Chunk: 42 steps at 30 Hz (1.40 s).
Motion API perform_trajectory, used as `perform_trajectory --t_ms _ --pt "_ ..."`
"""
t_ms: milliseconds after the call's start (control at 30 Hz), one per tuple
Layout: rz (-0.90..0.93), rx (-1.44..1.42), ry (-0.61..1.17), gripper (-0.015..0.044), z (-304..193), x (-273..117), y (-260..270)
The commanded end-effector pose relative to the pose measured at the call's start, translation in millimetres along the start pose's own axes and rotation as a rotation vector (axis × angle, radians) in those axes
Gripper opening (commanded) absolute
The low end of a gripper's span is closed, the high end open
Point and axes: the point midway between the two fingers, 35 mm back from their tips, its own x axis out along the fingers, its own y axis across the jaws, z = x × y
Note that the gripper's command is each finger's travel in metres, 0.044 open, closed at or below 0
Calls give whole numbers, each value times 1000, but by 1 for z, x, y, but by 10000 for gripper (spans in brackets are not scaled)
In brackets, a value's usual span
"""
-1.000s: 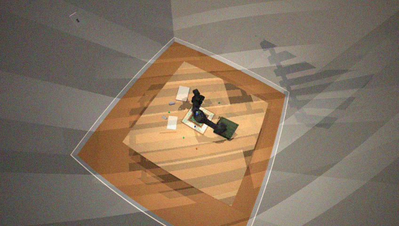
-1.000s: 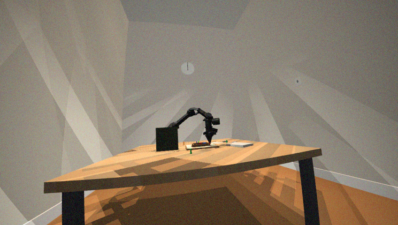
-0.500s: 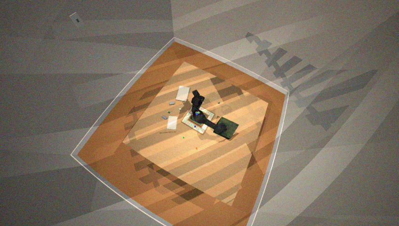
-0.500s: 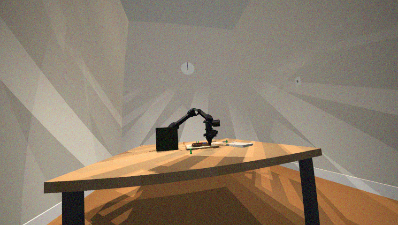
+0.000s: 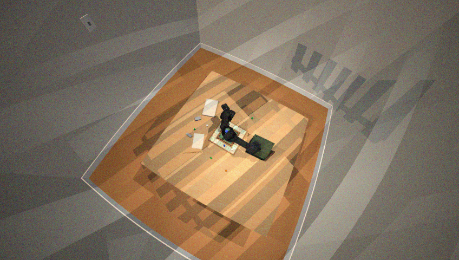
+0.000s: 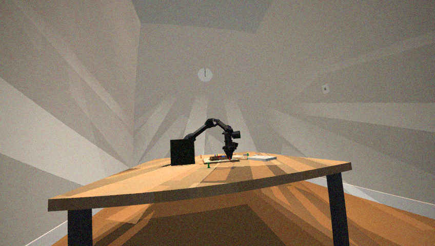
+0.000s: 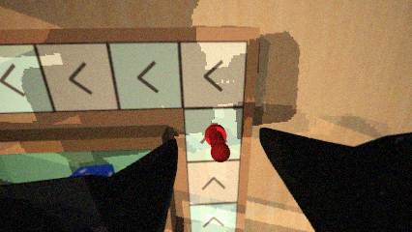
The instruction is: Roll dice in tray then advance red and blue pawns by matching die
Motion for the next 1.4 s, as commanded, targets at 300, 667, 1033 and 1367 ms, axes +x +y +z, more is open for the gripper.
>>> perform_trajectory --t_ms 300,667,1033,1367 --pt "9 6 3 440 -2 -48 1" --pt "-5 -143 2 200 -9 -60 136" --pt "21 -282 5 200 -66 -55 233" --pt "22 -282 5 200 -67 -40 233"
